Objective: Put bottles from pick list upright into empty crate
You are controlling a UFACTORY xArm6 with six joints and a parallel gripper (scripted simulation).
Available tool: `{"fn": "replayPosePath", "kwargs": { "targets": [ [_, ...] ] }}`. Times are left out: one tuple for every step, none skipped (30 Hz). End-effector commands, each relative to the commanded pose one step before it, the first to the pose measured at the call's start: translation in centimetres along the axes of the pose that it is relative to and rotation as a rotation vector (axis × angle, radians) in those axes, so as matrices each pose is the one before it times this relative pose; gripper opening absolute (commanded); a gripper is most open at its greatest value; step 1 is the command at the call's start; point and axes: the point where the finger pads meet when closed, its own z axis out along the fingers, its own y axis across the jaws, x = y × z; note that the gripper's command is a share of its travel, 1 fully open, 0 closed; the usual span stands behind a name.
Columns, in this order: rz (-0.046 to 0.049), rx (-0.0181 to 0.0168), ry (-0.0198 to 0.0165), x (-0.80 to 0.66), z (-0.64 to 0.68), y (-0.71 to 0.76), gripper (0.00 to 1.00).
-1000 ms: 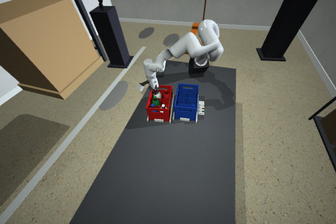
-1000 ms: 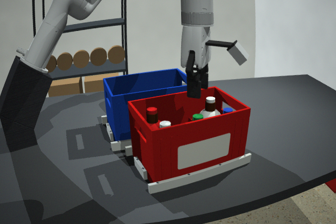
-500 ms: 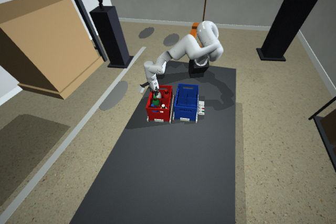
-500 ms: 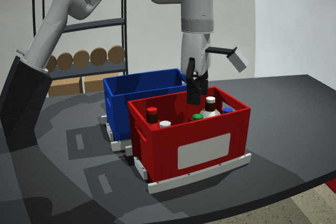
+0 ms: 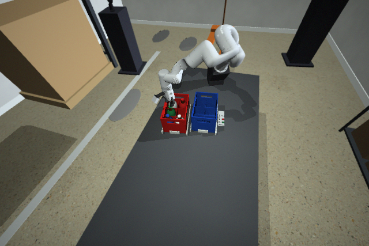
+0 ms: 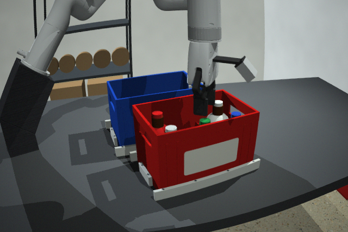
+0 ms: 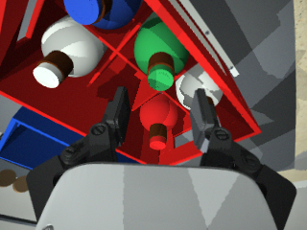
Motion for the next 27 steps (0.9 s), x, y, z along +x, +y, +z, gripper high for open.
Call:
{"fn": "replayPosePath", "kwargs": {
  "targets": [
    [-0.00099,-0.00085,0.00391,0.159,0.397,-0.001,0.65],
    [0.0,0.00001,0.0,0.0,0.133,0.0,0.65],
    [0.0,0.0,0.0,0.0,0.0,0.0,0.65],
    [0.0,0.0,0.0,0.0,0.0,0.0,0.65],
    [0.0,0.00001,0.0,0.0,0.134,0.0,0.65],
    [0.0,0.0,0.0,0.0,0.133,0.0,0.65],
    [0.0,0.0,0.0,0.0,0.133,0.0,0.65],
    [0.0,0.0,0.0,0.0,0.133,0.0,0.65],
    [0.0,0.0,0.0,0.0,0.133,0.0,0.65],
    [0.0,0.0,0.0,0.0,0.133,0.0,0.65],
    [0.0,0.0,0.0,0.0,0.133,0.0,0.65],
    [0.0,0.0,0.0,0.0,0.133,0.0,0.65],
    [0.0,0.0,0.0,0.0,0.133,0.0,0.65],
    [0.0,0.0,0.0,0.0,0.133,0.0,0.65],
    [0.0,0.0,0.0,0.0,0.133,0.0,0.65],
    [0.0,0.0,0.0,0.0,0.133,0.0,0.65],
    [0.0,0.0,0.0,0.0,0.133,0.0,0.65],
    [0.0,0.0,0.0,0.0,0.133,0.0,0.65],
    [0.0,0.0,0.0,0.0,0.133,0.0,0.65],
    [0.0,0.0,0.0,0.0,0.0,0.0,0.65],
    [0.0,0.0,0.0,0.0,0.0,0.0,0.65],
    [0.0,0.00001,0.0,0.0,0.134,0.0,0.65],
    [0.0,0.0,0.0,0.0,0.133,0.0,0.65],
    [0.0,0.0,0.0,0.0,0.133,0.0,0.65],
    [0.0,0.0,0.0,0.0,0.133,0.0,0.65],
    [0.0,0.0,0.0,0.0,0.133,0.0,0.65],
    [0.0,0.0,0.0,0.0,0.133,0.0,0.65]
  ]
}}
